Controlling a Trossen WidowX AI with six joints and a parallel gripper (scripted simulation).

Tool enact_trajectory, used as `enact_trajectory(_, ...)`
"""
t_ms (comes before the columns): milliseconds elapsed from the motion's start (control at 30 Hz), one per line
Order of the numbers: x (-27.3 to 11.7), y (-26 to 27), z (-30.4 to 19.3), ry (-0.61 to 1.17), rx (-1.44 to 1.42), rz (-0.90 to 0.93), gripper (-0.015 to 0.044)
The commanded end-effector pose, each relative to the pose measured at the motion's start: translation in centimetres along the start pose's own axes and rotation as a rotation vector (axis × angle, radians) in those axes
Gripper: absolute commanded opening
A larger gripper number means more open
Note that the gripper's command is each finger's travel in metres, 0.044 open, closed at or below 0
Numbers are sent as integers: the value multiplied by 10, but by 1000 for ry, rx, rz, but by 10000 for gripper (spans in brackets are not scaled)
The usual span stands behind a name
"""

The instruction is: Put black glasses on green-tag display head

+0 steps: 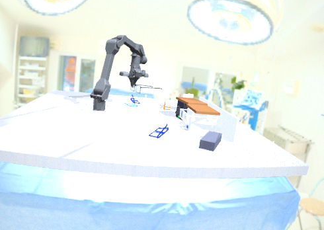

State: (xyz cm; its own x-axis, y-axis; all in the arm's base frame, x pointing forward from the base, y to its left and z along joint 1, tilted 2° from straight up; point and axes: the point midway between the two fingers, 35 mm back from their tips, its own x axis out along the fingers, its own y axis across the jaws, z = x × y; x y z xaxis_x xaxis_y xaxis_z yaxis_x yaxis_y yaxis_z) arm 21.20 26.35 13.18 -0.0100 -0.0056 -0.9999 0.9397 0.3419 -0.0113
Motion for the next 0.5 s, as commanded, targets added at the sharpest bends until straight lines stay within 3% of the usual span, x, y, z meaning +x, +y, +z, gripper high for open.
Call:
enact_trajectory(0, -2, 6, 24, 2, 1, 6, 0)
enact_trajectory(200, -2, 11, 55, -1, 1, 6, 0)
enact_trajectory(467, 5, 12, 56, -1, 1, 6, 0)
